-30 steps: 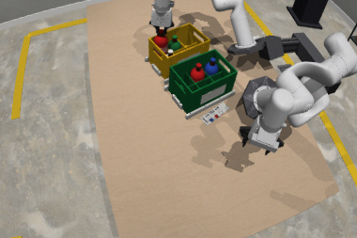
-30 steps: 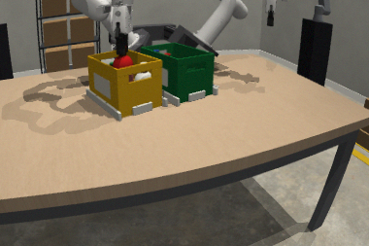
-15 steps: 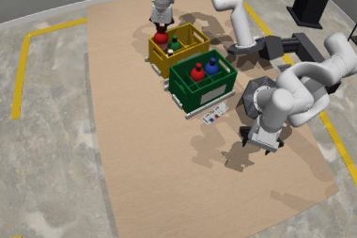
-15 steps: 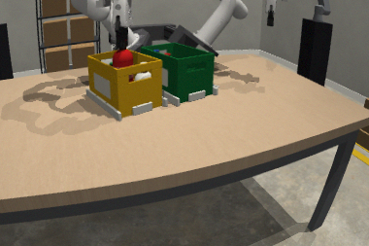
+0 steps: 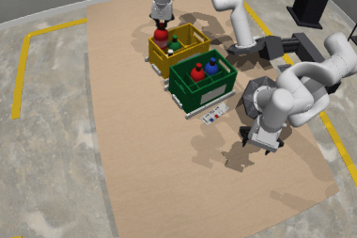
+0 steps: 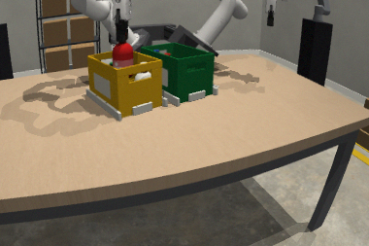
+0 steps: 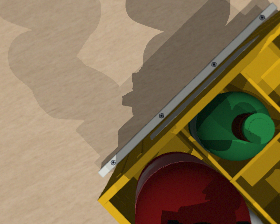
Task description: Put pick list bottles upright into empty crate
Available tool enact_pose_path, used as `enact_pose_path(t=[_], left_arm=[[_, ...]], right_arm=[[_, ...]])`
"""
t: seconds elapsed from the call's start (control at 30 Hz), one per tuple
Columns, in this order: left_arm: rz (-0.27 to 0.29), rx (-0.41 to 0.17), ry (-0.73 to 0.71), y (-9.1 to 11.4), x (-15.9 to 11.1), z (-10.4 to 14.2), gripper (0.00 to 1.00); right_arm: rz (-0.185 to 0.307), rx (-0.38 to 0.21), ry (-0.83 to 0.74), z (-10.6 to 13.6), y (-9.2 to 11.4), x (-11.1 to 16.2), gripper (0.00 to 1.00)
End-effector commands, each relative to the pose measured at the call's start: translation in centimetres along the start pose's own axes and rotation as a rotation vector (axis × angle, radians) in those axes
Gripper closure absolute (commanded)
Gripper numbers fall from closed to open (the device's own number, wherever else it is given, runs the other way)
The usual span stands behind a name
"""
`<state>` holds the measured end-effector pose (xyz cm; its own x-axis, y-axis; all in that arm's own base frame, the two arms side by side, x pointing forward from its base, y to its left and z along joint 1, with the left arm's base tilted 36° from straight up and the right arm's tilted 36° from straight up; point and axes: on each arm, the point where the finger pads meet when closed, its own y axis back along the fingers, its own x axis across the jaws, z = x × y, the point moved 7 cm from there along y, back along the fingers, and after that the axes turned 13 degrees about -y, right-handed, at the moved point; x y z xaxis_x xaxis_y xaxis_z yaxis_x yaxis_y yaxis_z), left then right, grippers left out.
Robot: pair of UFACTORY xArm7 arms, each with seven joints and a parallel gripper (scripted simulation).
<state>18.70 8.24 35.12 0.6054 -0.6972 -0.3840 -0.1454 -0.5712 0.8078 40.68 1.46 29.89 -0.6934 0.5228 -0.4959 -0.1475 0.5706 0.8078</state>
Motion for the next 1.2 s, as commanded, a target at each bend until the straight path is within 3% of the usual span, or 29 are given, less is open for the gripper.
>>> enact_pose_path(t=[0.0,1.17], left_arm=[[0.001,0.003,0.001,0.1,0.0,-0.1,0.0],[0.001,0.003,0.001,0.1,0.0,-0.1,0.0]], right_arm=[[-0.002,-0.003,0.001,0.1,0.6,0.0,1.0],[-0.002,-0.003,0.0,0.0,5.8,0.0,1.0]])
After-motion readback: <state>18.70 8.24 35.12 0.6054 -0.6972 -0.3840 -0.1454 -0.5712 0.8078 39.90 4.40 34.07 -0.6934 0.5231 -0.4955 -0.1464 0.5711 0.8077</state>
